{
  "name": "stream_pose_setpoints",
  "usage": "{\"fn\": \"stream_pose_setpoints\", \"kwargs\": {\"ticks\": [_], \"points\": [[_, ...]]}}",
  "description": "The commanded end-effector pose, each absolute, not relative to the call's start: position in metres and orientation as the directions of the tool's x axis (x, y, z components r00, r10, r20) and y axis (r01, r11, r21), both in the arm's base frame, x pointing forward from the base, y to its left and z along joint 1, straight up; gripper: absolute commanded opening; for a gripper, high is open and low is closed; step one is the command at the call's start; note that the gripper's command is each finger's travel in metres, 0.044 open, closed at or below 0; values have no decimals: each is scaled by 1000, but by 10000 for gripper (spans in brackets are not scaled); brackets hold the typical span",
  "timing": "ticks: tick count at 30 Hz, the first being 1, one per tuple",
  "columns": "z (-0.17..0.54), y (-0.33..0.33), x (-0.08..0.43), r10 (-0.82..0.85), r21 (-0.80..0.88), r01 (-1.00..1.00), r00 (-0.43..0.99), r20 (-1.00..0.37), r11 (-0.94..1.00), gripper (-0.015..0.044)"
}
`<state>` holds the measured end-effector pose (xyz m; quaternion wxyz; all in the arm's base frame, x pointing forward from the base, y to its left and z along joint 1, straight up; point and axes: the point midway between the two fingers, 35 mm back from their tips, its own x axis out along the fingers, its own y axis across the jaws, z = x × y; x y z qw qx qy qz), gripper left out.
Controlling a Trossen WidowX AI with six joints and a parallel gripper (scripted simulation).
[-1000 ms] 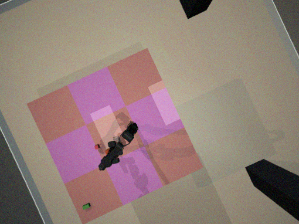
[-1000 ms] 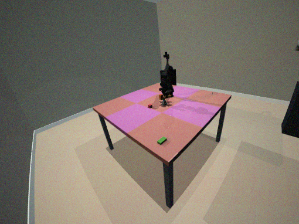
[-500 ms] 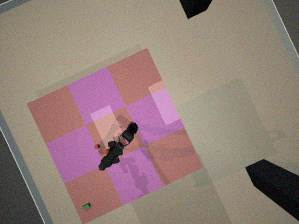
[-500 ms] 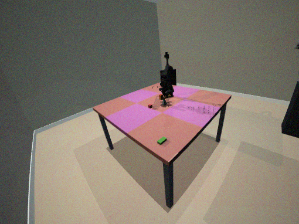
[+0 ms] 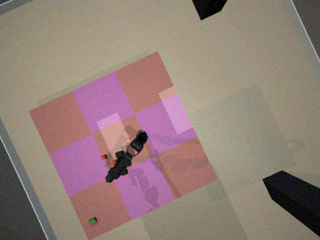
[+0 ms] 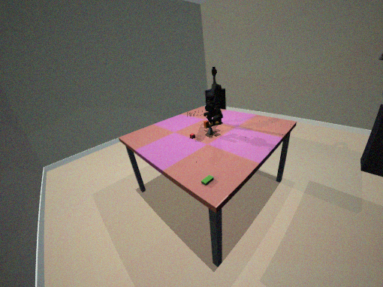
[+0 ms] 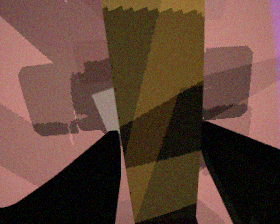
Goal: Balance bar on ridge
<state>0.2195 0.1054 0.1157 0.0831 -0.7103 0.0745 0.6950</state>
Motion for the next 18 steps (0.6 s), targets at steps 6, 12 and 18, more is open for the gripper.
{"fn": "stream_pose_setpoints", "kwargs": {"ticks": [6, 12, 18], "points": [[116, 105, 219, 10, -15, -221, 23, -1000, -975, 264], [116, 105, 219, 10, -15, -221, 23, -1000, -975, 421], [132, 106, 221, 10, -15, -221, 24, -1000, -975, 440]]}}
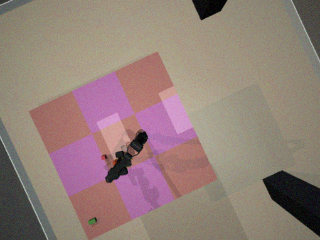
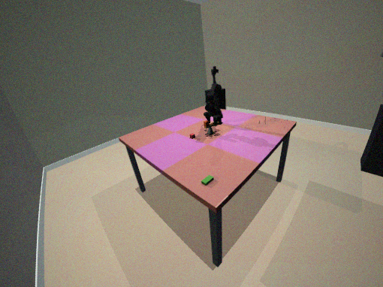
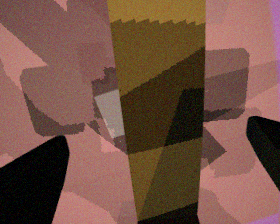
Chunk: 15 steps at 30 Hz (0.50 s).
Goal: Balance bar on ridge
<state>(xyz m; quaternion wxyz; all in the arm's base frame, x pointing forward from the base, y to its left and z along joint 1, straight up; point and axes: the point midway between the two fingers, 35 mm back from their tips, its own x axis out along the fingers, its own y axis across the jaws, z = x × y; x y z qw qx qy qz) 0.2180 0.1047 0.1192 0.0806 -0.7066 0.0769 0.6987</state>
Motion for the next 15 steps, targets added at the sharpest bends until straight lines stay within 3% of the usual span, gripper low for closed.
{"fn": "stream_pose_setpoints", "kwargs": {"ticks": [1, 7, 15], "points": [[143, 107, 222, 11, -16, -221, 25, -1000, -975, 440], [209, 105, 218, 12, -18, -221, 29, -1000, -975, 440], [215, 104, 217, 12, -18, -221, 29, -1000, -975, 440]]}}
